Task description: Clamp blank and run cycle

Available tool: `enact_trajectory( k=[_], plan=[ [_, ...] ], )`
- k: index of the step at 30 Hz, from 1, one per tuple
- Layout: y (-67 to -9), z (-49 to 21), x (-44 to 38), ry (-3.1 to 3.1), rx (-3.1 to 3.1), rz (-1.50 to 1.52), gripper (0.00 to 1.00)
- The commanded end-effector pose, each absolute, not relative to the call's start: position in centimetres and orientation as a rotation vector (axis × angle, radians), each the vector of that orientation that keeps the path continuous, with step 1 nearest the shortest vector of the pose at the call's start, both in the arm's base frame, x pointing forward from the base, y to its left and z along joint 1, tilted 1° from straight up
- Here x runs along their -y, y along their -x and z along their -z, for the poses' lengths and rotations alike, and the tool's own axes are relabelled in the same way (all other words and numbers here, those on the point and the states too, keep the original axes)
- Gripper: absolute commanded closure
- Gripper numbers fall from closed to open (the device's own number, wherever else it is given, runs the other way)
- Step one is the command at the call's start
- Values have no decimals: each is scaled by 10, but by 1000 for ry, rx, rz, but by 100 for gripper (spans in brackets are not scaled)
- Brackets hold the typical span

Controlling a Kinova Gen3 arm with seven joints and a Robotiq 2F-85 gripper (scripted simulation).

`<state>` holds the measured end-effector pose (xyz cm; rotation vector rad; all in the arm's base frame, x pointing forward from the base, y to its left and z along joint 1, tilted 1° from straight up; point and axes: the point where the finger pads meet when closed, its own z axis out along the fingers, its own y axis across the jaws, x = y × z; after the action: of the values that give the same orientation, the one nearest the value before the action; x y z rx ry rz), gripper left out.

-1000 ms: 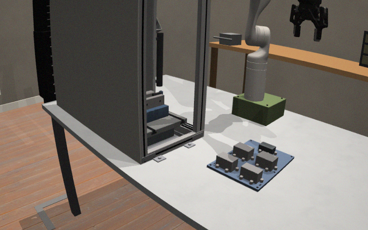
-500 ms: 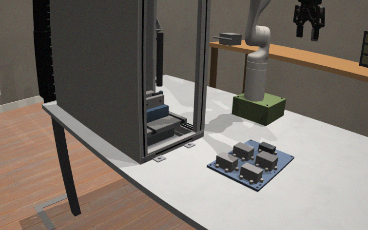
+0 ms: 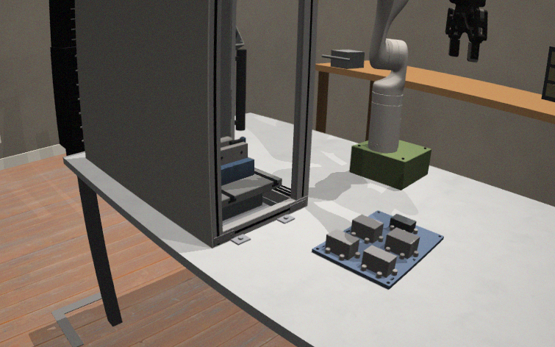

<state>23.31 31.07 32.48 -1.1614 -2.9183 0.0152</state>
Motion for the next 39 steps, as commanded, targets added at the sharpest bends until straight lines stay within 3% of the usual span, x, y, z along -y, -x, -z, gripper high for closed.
enact_trajectory(
  k=[1, 39],
  plan=[
    [-232, -326, -311, 1181, 2910, -16, 0],
    [-232, -326, -310, 1795, 2581, -14, 0]
  ],
)
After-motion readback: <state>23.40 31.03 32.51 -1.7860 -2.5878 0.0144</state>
